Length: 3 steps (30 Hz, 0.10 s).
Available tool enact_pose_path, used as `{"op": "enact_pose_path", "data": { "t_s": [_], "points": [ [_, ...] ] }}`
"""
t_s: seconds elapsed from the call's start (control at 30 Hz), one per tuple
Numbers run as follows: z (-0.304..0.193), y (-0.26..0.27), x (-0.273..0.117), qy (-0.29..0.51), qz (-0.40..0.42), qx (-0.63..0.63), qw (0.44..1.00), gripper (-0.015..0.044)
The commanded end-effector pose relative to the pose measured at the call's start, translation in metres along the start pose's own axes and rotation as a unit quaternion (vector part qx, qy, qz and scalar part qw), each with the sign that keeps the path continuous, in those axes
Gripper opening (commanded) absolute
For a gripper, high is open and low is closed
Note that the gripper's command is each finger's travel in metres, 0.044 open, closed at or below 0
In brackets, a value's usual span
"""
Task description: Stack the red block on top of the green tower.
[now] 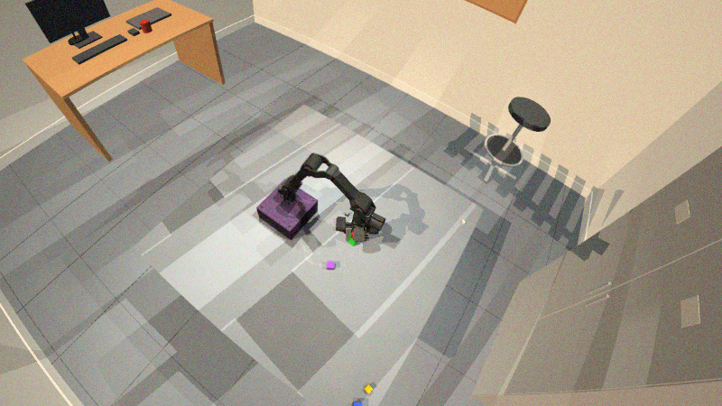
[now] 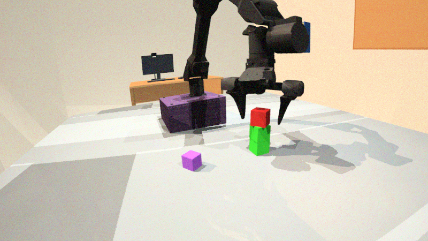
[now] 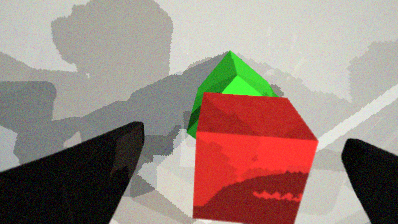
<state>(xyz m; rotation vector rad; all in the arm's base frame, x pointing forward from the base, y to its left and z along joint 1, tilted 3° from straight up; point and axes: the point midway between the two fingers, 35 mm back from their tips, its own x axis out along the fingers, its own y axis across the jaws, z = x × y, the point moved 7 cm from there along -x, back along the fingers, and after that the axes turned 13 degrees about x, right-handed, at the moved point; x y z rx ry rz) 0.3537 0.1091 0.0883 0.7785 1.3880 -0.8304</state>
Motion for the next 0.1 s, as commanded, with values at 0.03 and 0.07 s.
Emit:
{"op": "enact_pose_path", "data": {
  "t_s": [0.03, 0.07],
  "points": [
    [0.0, 0.0, 0.0002, 0.0, 0.0, 0.0, 1.0, 0.044],
    [0.0, 0.0, 0.0002, 0.0, 0.0, 0.0, 1.0, 0.044]
  ]
}}
